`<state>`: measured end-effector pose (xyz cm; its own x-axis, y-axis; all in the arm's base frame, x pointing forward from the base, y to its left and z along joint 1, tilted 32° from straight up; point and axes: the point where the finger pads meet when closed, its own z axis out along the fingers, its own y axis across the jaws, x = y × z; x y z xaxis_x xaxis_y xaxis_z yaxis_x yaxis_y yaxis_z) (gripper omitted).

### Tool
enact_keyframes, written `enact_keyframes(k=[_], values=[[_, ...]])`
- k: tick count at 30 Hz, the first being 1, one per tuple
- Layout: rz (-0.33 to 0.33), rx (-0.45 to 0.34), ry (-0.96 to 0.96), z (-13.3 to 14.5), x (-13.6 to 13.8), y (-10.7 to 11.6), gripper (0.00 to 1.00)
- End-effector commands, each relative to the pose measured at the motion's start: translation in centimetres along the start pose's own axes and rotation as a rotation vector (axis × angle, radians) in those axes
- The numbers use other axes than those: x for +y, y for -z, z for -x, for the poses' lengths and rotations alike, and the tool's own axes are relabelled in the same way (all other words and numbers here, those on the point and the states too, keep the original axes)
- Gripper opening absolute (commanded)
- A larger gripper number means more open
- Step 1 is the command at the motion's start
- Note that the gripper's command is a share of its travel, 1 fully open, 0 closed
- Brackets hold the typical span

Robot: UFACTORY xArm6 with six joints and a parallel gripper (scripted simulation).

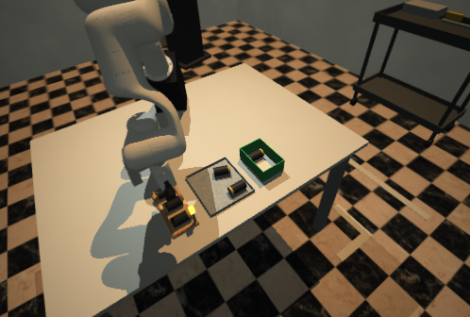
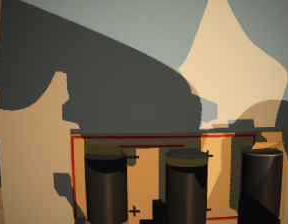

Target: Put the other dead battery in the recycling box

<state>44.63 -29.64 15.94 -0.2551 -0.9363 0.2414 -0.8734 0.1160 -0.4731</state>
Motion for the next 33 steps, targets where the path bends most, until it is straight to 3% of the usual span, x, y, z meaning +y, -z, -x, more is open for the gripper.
enact_keyframes(k=[1, 7, 13, 25, 33], values=[[-0.003, 0.001, 0.0, 0.0, -0.1, 0.1, 0.51], [-0.003, 0.001, 0.0, 0.0, -0.1, 0.5, 0.51], [-0.003, 0.001, 0.0, 0.0, -0.1, 5.0, 0.51], [-0.003, 0.001, 0.0, 0.6, -0.3, 5.0, 0.51], [-0.003, 0.001, 0.0, 4.3, -1.3, 5.0, 0.51]])
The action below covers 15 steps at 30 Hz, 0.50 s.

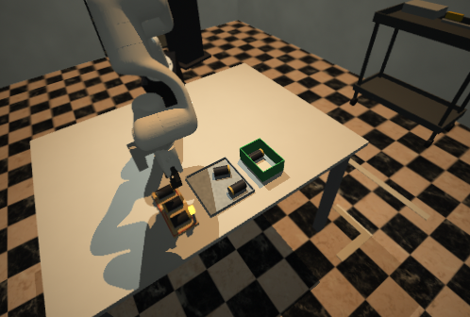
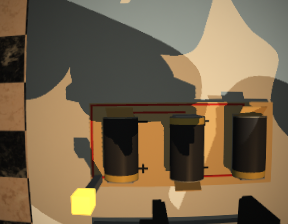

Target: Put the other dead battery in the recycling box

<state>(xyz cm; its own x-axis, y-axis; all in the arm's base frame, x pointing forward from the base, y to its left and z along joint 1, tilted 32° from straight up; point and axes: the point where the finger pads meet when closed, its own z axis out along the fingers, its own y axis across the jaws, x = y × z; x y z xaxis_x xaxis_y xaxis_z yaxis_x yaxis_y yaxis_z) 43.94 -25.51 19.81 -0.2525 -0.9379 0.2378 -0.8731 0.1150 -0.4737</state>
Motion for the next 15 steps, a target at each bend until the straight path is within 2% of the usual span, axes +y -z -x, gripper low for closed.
enact_keyframes(k=[1, 3, 5, 15], values=[[-0.002, 0.006, -0.001, 2.3, -0.8, 0.1, 0.51], [-0.002, 0.006, -0.001, 3.8, -1.2, 0.1, 0.51], [-0.002, 0.006, -0.001, 3.8, -1.2, 0.1, 0.51], [-0.002, 0.006, -0.001, 13.4, -3.8, 0.0, 0.51]])
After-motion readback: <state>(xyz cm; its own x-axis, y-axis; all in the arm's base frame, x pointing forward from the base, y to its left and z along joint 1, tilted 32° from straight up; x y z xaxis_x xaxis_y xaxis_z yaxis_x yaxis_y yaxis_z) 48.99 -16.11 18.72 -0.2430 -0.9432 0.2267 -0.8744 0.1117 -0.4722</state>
